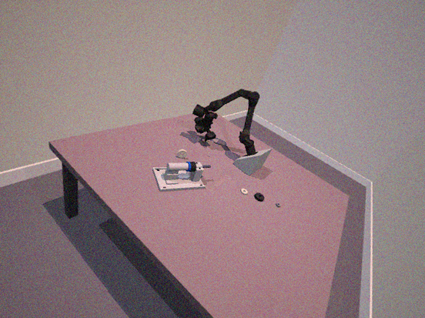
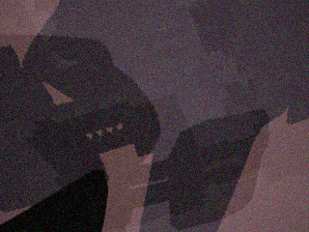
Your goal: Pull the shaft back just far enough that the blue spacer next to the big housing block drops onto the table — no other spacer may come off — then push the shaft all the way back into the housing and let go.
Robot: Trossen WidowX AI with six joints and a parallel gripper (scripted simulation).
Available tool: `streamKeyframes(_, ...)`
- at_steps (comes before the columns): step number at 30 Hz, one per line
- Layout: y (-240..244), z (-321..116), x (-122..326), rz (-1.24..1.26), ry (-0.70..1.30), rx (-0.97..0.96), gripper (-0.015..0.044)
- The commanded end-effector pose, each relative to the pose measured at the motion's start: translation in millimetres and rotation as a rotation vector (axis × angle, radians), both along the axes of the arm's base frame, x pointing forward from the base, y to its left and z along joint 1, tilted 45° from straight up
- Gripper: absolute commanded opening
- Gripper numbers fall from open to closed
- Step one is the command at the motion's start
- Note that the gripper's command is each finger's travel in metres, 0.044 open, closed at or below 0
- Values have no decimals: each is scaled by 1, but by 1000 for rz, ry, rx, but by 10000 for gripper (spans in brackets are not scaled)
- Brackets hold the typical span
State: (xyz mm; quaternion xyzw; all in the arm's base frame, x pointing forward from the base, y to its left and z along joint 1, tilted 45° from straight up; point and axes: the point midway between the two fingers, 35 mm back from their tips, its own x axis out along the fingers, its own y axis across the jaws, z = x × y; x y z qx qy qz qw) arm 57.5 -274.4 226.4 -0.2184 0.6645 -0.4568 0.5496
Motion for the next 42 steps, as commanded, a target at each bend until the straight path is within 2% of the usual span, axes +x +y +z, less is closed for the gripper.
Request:
streamKeyframes(1,4,-8,47,113,-76,-17,440)
streamKeyframes(5,9,-16,86,181,-151,-42,440)
streamKeyframes(11,36,-45,167,290,-325,-91,440)
streamKeyframes(16,84,-80,232,396,-440,-120,440)
streamKeyframes(21,150,-116,275,510,-554,-140,440)
streamKeyframes(29,248,-159,295,630,-804,-140,440)
streamKeyframes(42,250,-159,296,632,-810,-140,440)
